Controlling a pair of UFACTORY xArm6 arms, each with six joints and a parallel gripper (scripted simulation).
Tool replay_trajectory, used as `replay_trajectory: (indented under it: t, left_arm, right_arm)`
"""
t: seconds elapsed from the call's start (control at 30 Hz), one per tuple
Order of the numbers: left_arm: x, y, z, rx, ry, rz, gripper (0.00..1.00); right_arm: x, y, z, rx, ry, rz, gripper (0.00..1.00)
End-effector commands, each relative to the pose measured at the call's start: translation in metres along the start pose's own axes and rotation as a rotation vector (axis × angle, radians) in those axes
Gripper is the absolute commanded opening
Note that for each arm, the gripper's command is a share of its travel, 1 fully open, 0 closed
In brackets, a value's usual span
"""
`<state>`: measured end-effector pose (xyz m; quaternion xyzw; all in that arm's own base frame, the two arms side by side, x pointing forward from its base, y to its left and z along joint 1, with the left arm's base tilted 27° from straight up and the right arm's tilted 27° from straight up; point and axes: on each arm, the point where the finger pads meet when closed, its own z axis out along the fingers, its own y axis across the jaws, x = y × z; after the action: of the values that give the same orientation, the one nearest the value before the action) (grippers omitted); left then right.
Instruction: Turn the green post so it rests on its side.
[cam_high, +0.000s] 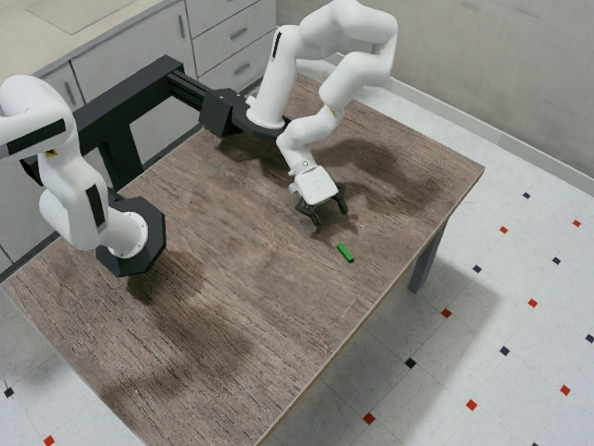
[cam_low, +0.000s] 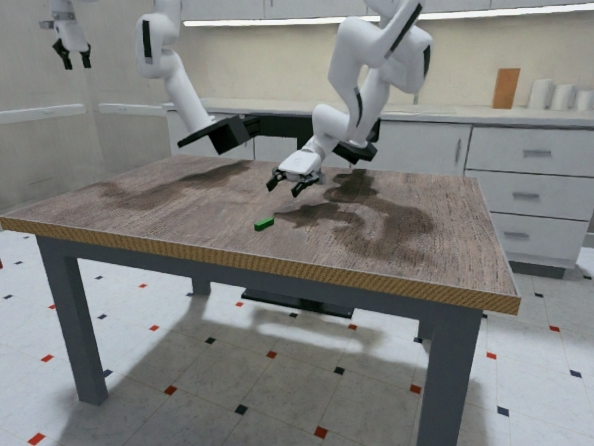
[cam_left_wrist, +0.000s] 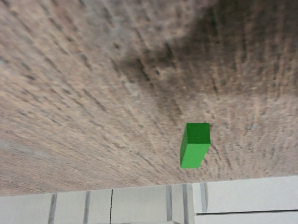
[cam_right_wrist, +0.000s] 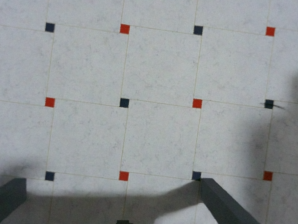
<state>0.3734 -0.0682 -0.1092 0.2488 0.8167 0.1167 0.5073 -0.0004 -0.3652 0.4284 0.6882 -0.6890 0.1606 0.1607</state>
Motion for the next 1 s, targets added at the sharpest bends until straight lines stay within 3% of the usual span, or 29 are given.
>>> replay_trajectory:
  t: [0.0, 0.43, 0.97]
  left_arm:
    - [-0.010, 0.000, -0.004, 0.000, -0.003, 0.000, 1.00]
    - [-0.085, 0.000, -0.040, 0.000, -0.003, 0.000, 1.00]
    - [-0.090, 0.000, -0.043, 0.000, -0.003, 0.000, 1.00]
  right_arm:
    - [0.001, 0.000, -0.002, 0.000, 0.005, 0.000, 1.00]
    - [0.001, 0.000, -0.002, 0.000, 0.005, 0.000, 1.00]
    - [0.001, 0.000, -0.002, 0.000, 0.005, 0.000, 1.00]
